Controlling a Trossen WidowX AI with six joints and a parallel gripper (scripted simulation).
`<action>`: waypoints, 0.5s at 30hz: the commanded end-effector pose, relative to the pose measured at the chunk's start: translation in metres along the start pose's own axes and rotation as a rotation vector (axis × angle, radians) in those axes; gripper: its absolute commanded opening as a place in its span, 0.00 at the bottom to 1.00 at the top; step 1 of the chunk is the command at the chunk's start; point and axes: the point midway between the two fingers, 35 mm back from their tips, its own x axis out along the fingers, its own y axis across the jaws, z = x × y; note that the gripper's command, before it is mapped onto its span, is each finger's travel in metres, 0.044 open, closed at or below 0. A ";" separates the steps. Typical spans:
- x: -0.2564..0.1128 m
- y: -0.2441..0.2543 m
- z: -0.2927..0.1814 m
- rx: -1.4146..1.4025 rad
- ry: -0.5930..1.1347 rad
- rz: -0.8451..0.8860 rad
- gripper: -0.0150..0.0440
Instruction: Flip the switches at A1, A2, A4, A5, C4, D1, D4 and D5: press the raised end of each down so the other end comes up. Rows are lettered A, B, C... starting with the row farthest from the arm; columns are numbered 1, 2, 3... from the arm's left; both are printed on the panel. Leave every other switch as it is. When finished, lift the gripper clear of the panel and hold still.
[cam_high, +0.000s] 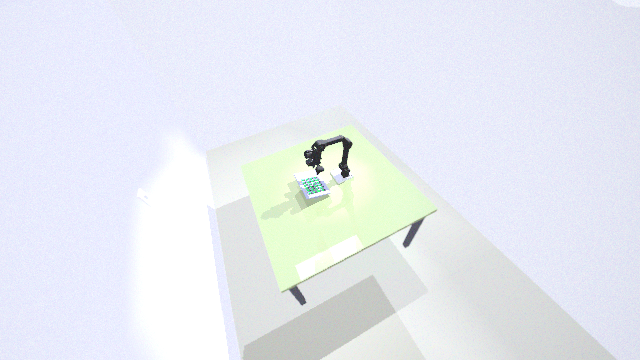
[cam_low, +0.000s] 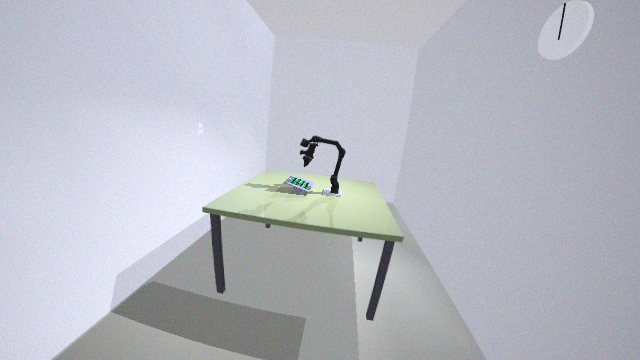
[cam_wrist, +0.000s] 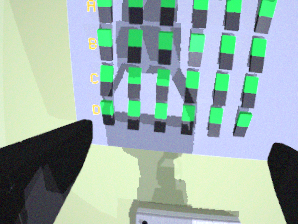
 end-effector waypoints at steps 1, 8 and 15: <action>0.002 0.001 0.002 -0.001 0.000 0.000 0.89; 0.076 0.073 0.058 -0.042 -0.020 -0.014 0.58; 0.084 0.082 0.062 -0.046 -0.023 -0.015 0.26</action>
